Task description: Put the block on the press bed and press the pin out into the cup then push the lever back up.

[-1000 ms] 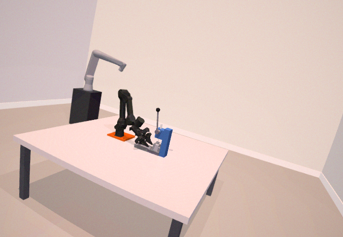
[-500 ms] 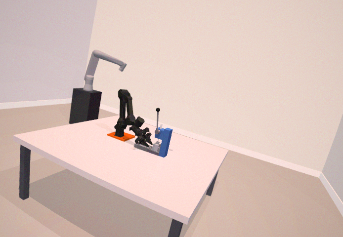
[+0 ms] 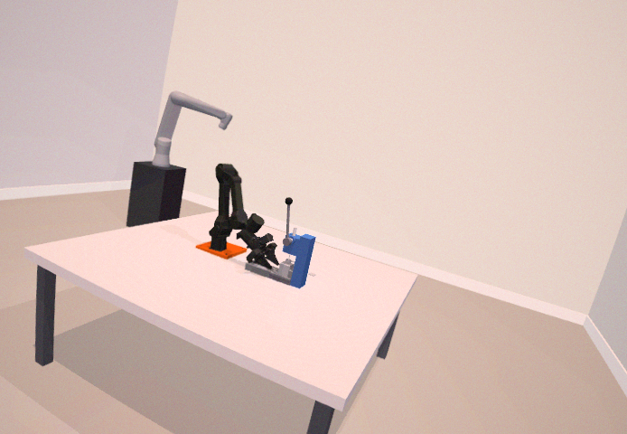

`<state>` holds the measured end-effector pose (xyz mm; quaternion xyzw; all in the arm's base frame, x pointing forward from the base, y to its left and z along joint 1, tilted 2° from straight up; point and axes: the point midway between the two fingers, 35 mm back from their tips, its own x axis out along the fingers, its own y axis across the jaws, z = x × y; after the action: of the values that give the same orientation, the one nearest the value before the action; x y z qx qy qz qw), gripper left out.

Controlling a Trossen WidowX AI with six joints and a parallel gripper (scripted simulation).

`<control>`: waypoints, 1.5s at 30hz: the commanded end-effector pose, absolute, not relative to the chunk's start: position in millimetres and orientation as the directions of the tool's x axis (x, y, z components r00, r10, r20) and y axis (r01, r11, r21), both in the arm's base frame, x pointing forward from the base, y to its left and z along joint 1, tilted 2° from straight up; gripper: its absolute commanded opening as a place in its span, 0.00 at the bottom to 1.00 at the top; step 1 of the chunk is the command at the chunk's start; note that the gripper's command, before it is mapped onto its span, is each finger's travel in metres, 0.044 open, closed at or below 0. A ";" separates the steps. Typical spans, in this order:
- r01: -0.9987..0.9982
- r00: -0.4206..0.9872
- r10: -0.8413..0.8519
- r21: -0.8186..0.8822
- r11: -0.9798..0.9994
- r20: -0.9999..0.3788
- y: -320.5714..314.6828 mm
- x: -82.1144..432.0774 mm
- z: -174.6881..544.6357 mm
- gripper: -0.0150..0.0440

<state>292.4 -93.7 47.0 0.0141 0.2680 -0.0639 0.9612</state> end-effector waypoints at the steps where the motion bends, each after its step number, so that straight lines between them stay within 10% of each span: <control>1: 0.126 0.850 -0.114 -0.012 0.992 -0.514 -94.1 290.8 55.6 0.76; 13: 0.126 0.849 -0.114 -0.012 0.992 -0.515 -88.6 259.4 110.6 0.76; 19: 0.128 0.832 -0.117 -0.017 0.992 -0.542 -103.7 277.4 151.6 1.00; 45: 0.128 0.717 -0.108 -0.022 0.992 -0.689 -153.2 301.6 358.6 1.00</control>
<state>304.4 -151.6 345.4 0.0136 0.3619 -0.0662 0.9298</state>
